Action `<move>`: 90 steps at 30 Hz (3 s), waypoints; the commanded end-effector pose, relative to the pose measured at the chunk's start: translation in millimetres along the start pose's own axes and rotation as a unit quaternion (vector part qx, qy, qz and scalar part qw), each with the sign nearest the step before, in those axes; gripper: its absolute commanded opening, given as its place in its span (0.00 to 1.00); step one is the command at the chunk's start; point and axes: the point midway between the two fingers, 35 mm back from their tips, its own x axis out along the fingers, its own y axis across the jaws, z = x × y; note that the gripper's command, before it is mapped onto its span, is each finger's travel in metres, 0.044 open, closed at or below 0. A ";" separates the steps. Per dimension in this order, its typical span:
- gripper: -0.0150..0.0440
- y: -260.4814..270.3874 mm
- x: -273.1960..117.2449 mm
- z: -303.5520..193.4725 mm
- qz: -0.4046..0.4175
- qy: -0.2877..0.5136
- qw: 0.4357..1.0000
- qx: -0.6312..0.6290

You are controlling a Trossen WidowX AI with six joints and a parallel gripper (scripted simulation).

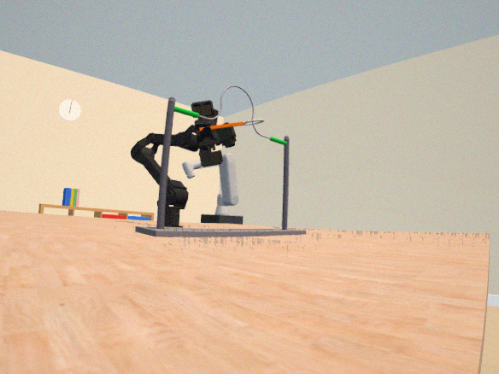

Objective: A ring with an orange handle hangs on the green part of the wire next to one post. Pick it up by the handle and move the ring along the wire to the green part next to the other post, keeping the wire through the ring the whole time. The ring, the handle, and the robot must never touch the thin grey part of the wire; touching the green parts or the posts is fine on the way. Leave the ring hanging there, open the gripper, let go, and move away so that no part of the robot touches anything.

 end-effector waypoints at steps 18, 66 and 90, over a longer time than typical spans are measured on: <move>0.00 74.1 -6.9 14.2 0.121 -0.013 0.971 0.207; 0.00 150.7 -76.3 105.9 0.303 0.029 0.802 0.514; 0.00 156.4 -90.6 126.7 0.305 0.029 0.797 0.520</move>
